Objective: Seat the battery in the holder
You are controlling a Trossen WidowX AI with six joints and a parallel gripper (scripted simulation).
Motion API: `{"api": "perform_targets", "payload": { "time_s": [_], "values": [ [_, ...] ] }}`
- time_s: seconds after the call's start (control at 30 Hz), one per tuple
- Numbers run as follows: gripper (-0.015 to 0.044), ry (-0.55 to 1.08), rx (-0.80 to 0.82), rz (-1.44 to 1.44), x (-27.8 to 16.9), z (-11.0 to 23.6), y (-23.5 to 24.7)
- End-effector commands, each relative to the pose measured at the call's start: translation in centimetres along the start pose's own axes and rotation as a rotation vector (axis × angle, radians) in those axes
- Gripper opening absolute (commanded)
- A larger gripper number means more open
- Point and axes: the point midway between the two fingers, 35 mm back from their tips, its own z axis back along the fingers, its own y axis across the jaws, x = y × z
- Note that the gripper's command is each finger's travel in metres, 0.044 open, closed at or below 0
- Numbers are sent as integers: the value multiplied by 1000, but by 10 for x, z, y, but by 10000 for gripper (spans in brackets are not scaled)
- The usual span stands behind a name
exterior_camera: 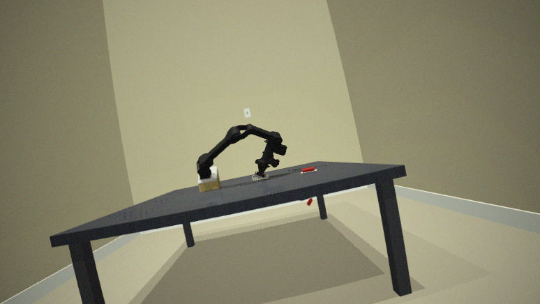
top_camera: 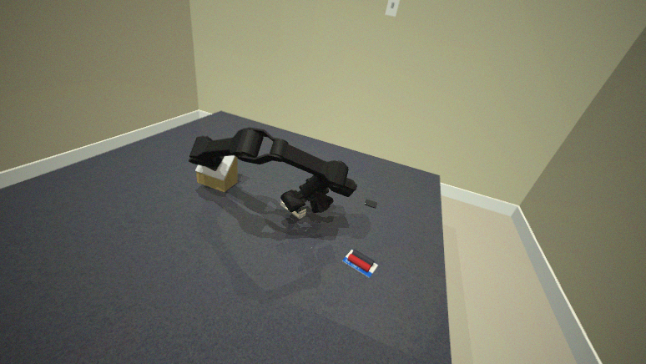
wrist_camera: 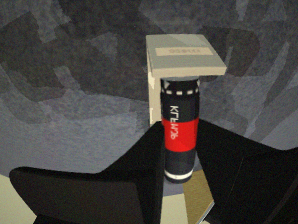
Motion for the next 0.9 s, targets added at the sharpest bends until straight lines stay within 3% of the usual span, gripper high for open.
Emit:
{"api": "perform_targets", "payload": {
  "time_s": [0.0, 0.87],
  "values": [
    [62, -19, 6, -8, 5, 3, 0],
    [62, -142, 10, -6, 5, -2, 5]
  ]
}}
